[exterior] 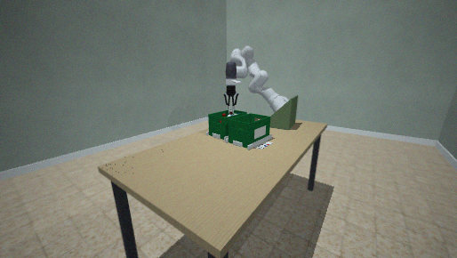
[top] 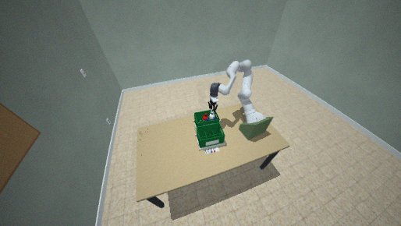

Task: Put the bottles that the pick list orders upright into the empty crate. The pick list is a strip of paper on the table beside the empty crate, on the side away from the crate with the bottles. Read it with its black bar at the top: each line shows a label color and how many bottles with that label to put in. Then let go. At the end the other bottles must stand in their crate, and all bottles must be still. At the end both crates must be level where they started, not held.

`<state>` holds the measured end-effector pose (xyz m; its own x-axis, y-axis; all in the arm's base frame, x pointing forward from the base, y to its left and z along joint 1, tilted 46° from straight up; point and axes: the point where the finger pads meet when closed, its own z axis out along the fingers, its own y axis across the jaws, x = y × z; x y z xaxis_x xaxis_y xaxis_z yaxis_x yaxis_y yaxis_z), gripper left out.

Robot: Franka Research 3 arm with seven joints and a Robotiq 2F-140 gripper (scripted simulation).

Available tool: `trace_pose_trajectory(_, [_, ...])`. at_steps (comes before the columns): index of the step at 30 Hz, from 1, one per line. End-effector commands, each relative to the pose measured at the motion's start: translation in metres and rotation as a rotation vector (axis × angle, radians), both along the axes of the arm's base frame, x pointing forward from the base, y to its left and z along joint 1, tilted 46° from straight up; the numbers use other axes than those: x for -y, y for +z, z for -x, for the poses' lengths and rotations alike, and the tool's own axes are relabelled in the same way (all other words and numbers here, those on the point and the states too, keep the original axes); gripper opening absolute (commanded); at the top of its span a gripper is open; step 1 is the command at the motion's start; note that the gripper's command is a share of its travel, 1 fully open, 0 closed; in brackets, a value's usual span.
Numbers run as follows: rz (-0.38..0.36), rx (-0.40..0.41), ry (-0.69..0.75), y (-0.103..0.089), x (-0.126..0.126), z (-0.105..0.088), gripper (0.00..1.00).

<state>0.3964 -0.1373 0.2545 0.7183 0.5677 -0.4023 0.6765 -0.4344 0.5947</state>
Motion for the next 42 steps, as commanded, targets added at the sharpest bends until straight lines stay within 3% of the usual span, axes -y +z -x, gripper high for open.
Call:
trace_pose_trajectory(1, [0.002, -0.004, 0.007, 0.006, -0.006, 0.000, 0.00])
trace_pose_trajectory(42, [0.002, -0.004, 0.007, 0.048, -0.048, 0.010, 0.00])
